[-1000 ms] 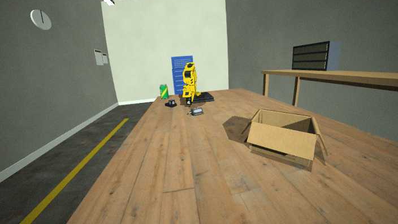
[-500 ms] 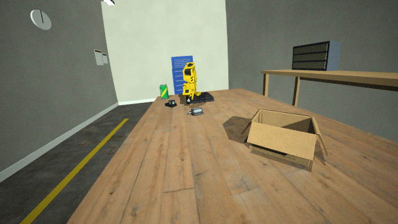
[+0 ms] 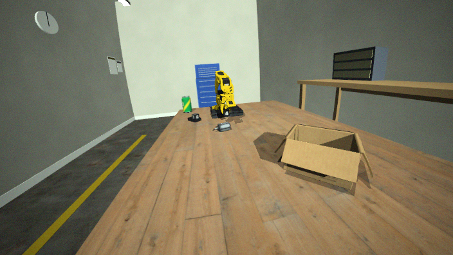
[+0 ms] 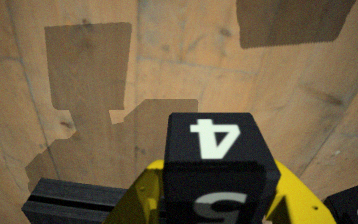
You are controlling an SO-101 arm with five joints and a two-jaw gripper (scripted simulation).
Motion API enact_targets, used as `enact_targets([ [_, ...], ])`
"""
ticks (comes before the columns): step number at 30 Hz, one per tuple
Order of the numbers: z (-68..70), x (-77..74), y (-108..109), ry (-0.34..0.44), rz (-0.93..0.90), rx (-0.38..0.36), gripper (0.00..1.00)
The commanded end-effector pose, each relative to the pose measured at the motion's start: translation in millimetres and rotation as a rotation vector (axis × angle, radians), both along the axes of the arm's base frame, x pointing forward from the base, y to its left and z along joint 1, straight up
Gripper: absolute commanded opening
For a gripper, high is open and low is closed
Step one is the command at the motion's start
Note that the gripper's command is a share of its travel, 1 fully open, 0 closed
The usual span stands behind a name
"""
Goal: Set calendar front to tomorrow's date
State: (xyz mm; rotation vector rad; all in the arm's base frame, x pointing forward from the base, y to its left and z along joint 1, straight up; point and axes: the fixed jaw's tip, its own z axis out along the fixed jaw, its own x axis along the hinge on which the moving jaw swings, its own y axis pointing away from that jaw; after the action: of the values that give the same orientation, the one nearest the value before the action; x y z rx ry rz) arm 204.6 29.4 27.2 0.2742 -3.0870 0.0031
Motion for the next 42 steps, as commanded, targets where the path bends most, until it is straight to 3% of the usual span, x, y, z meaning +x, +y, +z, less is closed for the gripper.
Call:
enact_targets([
  [1, 0.4, -6.7, 24, -0.021, 0.191, 0.007, 0.00],
  [9, -2.1, -19.5, 48, -0.020, 0.411, 0.011, 0.00],
  [42, 0.1, -20.0, 49, -0.044, 0.419, 0.015, 0.00],
])
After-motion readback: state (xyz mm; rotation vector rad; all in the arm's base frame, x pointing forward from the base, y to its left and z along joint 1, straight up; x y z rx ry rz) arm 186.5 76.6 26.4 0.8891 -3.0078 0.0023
